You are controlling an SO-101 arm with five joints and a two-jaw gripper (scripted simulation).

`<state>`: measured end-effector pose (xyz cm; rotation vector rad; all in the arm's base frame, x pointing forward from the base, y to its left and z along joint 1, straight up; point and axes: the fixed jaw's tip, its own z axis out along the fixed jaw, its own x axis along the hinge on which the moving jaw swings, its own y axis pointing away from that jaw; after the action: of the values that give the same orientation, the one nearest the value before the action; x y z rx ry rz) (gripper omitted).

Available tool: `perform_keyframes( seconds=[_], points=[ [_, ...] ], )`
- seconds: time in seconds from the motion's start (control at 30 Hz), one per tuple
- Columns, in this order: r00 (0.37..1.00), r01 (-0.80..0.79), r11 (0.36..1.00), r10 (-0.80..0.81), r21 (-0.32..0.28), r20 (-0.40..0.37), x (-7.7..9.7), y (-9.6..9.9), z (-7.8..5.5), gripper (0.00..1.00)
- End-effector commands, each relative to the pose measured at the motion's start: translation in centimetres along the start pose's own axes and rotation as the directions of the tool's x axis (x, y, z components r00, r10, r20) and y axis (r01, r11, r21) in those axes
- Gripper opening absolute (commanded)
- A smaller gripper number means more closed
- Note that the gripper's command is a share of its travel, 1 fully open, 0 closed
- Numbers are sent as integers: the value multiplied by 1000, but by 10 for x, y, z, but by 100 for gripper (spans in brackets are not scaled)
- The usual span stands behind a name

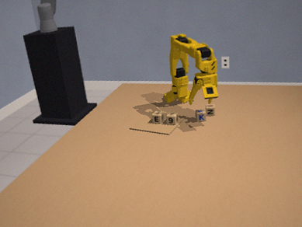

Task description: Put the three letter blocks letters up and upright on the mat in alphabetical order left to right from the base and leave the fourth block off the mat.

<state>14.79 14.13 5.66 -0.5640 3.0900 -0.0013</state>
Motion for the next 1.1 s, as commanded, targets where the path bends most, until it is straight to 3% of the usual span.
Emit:
perform_keyframes(
  seconds=[0.0,0.73,1.07],
  points=[
    [998,1,1000,1,-26,65,-7,4,-11,35],
    [998,1,1000,1,-25,62,-7,4,-10,35],
    [998,1,1000,1,-25,62,-9,4,-2,35]
  ],
)
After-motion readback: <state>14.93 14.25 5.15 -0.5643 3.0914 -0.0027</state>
